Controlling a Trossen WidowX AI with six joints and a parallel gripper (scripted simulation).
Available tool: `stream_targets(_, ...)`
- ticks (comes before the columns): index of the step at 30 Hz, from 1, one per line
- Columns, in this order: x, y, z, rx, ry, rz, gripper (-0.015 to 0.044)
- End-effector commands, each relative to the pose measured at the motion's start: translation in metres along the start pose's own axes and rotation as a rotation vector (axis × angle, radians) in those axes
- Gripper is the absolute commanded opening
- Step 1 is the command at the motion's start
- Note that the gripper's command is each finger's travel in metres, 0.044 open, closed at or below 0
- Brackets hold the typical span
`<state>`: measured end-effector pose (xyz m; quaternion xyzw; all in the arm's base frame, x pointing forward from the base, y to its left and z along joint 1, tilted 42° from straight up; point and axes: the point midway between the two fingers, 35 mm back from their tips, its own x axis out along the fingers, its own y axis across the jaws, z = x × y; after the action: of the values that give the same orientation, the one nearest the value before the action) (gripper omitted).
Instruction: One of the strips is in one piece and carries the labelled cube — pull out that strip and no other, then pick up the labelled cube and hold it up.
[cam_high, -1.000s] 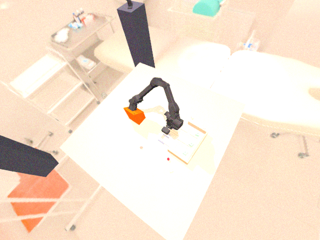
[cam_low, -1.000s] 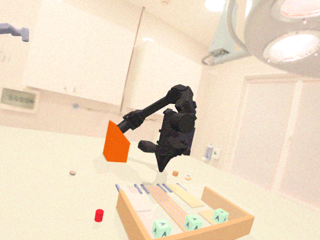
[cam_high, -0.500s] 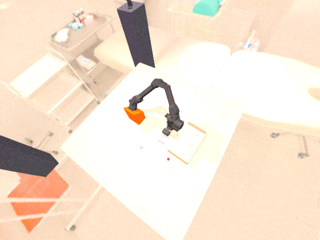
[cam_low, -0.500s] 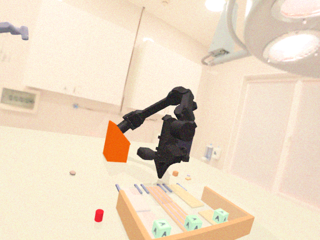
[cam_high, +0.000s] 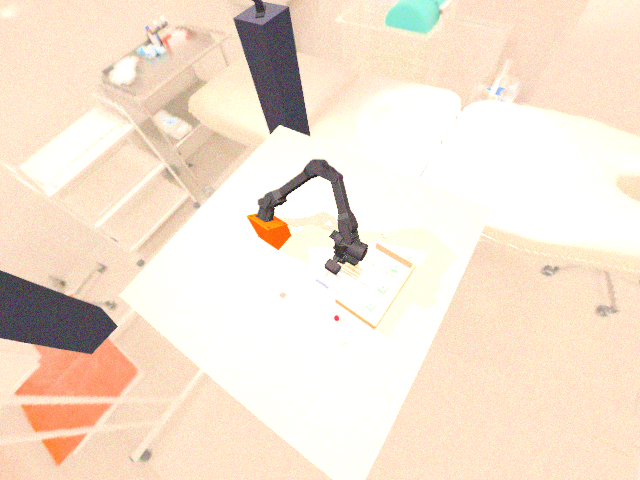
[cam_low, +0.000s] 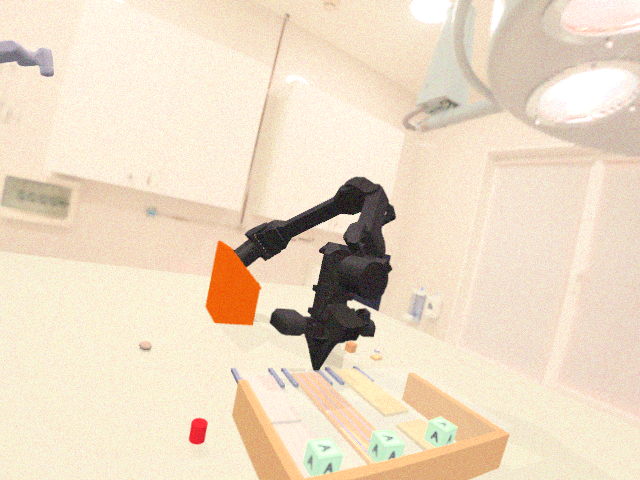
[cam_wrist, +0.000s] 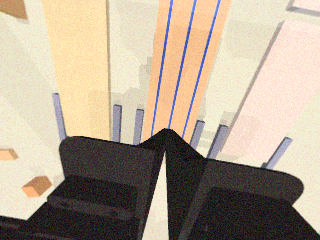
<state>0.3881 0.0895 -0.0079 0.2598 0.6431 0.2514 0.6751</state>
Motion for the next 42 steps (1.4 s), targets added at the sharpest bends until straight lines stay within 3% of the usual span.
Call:
stream_targets(1, 0.009, -0.001, -0.002, 0.006, 0.005, -0.001, 0.0000)
stream_targets(42, 0.024, -0.001, -0.003, 0.006, 0.005, 0.000, 0.0000)
